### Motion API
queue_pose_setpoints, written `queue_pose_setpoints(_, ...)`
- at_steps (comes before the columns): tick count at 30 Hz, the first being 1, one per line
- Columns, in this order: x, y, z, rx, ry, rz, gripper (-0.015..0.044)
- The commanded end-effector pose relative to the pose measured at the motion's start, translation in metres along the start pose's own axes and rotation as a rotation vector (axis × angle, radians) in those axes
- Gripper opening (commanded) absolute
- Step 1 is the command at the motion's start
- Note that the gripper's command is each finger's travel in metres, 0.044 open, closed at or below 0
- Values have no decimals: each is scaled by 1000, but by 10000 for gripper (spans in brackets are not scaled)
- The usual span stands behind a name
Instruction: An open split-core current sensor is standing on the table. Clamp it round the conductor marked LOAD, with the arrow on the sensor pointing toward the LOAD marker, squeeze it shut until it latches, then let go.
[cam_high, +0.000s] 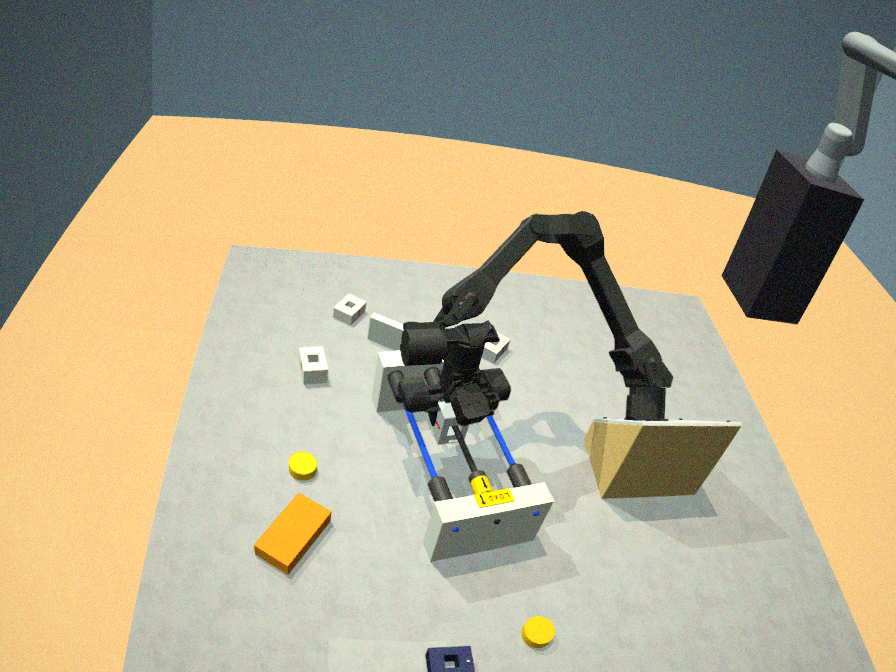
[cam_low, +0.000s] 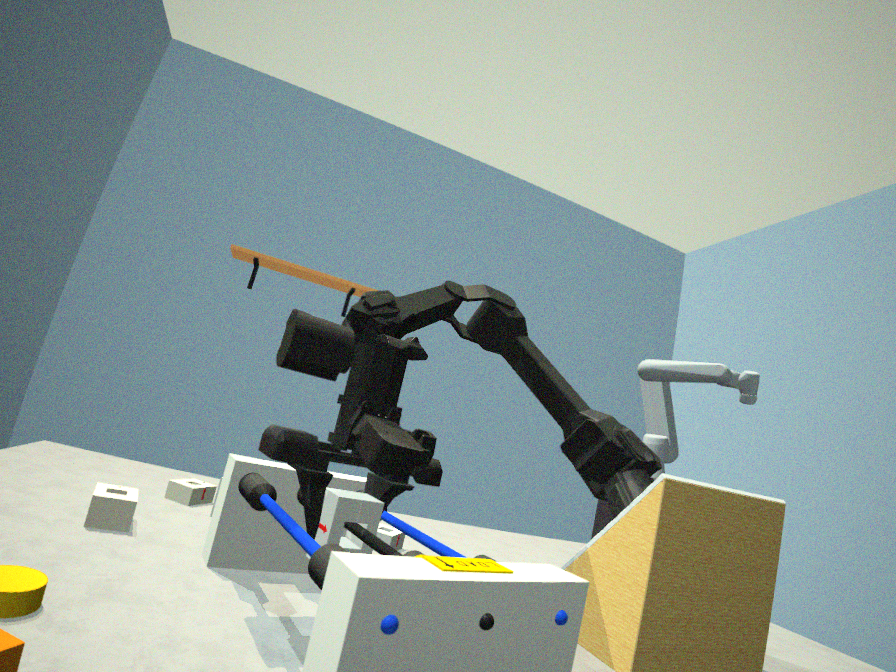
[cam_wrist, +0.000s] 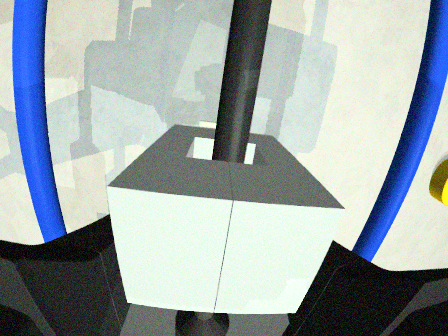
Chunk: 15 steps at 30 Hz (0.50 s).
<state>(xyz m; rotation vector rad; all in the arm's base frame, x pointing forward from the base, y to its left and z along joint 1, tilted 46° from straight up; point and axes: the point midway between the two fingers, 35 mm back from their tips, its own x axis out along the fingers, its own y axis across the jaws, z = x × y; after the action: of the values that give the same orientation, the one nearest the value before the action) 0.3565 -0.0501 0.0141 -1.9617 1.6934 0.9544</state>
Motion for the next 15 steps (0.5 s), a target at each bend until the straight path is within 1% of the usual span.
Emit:
queue_pose_setpoints(1, 3, 0, 0, -2, 0, 0, 0)
queue_pose_setpoints(2, 4, 0, 0, -2, 0, 0, 0)
queue_pose_setpoints(12, 0, 0, 0, -3, 0, -1, 263)
queue_pose_setpoints(15, 0, 0, 0, -3, 0, -1, 267)
